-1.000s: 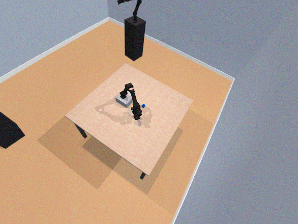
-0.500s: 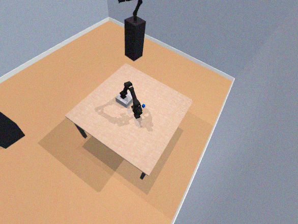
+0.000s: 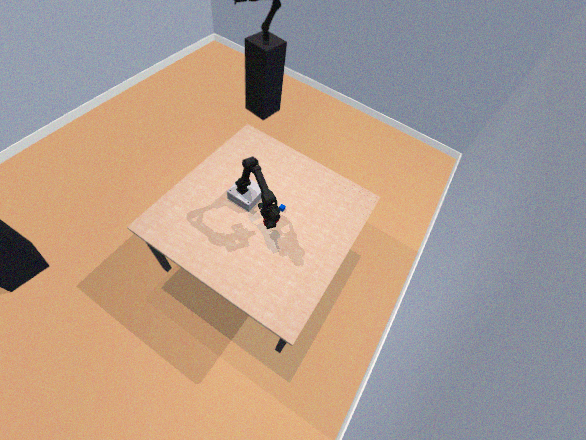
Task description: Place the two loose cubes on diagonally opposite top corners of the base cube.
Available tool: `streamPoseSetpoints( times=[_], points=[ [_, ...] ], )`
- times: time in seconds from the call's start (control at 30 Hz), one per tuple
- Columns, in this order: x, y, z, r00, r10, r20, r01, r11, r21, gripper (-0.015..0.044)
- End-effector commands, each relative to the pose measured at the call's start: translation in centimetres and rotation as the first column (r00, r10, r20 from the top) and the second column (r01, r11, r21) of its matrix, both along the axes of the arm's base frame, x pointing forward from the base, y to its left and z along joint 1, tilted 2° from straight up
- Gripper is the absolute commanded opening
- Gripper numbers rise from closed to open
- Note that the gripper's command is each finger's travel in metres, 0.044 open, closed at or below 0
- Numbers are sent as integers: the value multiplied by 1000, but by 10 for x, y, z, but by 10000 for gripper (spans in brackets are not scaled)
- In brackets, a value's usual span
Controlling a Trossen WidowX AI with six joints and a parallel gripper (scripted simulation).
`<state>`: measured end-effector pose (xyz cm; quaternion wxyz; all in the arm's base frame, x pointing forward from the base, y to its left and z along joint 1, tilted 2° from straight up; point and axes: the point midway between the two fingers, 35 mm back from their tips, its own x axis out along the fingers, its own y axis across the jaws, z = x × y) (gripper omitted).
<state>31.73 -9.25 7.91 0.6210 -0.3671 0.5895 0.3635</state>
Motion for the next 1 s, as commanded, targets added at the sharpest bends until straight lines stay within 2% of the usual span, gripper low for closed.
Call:
streamPoseSetpoints(
  times=[0.0,0.97],
  points=[
    [0,1,7,1000,3,7,-3,1000,2,105],
    [-4,92,-9,996,-84,3,84,996,14,105]
  ],
)
